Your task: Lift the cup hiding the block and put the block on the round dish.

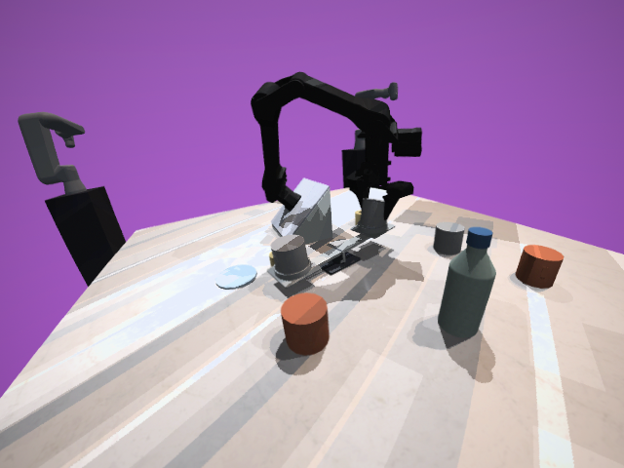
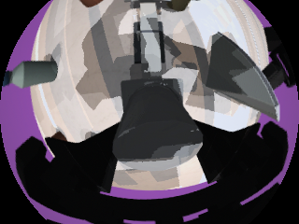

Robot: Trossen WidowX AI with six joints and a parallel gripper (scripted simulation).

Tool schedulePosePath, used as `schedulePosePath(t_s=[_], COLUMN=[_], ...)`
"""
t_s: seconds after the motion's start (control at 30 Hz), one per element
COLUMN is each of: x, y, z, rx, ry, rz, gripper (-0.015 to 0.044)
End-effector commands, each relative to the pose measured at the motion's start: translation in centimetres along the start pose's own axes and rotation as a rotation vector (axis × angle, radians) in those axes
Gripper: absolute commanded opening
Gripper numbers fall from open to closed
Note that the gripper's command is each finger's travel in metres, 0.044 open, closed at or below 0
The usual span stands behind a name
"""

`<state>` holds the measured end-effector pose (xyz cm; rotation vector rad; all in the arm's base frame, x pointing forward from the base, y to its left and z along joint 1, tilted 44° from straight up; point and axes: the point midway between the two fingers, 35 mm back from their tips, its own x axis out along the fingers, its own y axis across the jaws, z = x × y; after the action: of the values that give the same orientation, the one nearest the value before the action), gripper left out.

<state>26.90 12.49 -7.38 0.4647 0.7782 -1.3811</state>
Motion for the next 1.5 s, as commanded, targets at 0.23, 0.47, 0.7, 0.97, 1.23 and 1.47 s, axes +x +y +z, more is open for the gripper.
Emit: schedulePosePath(t_s=[0.23, 0.47, 0.7, 0.97, 1.23, 1.47], x=[-1.9, -2.8, -3.7, -4.7, -5.7, -6.6], y=[0.4, 0.4, 0.3, 0.2, 0.1, 0.0], z=[-0.5, -0.5, -0.5, -0.5, -0.4, -0.4], rx=[0.008, 0.008, 0.007, 0.007, 0.007, 0.007], ry=[0.020, 0.021, 0.021, 0.021, 0.021, 0.021], rz=[0.017, 0.017, 0.017, 0.017, 0.016, 0.016], gripper=[0.0000, 0.0000, 0.0000, 0.0000, 0.0000, 0.0000])
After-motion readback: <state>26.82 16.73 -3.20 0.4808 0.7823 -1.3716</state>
